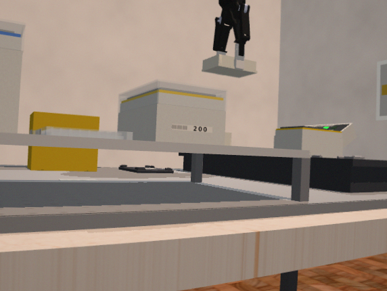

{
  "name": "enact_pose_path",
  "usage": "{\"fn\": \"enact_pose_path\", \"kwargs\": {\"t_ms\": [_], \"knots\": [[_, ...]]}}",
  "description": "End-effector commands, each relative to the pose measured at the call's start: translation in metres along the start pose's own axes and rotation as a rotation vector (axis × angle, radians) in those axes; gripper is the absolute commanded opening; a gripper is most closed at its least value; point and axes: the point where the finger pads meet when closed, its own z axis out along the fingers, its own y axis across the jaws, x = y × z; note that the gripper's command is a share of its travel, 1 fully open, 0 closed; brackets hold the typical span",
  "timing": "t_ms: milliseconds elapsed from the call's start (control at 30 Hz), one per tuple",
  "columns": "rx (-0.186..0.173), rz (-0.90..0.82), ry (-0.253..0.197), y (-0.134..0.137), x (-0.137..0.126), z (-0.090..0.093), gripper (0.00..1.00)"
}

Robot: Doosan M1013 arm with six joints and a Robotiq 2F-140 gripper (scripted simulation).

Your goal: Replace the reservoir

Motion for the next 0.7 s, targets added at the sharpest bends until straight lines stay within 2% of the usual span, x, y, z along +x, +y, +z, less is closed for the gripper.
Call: {"fn": "enact_pose_path", "kwargs": {"t_ms": [0,667], "knots": [[0.0,0.0,0.0,0.0,0.008,0.0,0.0],[0.0,0.0,0.0,-0.001,0.045,0.0,0.0]]}}
